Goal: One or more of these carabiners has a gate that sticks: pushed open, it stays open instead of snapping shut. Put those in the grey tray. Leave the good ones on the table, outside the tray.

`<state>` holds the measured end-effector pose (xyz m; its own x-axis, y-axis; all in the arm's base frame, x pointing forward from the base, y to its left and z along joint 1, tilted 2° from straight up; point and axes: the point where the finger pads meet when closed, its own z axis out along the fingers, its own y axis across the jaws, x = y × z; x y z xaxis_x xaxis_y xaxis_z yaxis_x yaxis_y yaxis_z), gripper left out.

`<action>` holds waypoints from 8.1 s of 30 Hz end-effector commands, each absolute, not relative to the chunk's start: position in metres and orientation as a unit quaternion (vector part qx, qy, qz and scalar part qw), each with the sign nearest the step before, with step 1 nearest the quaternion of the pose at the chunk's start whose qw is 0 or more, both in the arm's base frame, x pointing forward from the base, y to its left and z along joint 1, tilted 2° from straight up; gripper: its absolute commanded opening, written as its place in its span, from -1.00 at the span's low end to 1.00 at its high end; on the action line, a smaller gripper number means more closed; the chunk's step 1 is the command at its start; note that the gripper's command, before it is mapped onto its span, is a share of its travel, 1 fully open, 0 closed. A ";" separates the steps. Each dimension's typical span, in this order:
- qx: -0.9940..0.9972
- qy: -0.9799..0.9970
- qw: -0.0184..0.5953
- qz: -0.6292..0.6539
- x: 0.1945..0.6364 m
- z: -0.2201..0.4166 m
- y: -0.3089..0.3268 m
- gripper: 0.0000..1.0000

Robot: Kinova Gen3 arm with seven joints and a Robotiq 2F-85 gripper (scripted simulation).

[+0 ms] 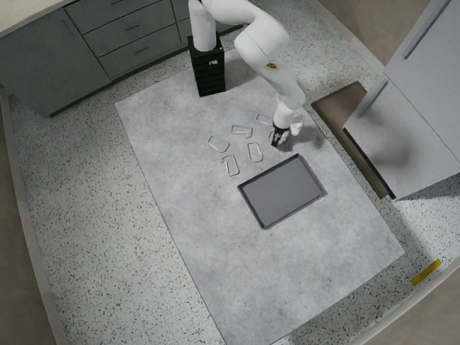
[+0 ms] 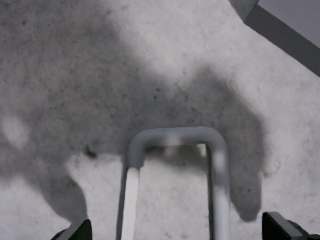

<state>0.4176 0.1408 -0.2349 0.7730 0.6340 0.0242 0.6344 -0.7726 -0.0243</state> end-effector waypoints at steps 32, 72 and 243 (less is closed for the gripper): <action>-0.942 -0.336 0.017 -0.008 0.418 -0.241 0.142 0.50; -0.942 -0.336 0.017 -0.008 0.418 -0.241 0.142 0.50; -0.942 -0.336 0.017 -0.011 0.421 -0.238 0.143 0.10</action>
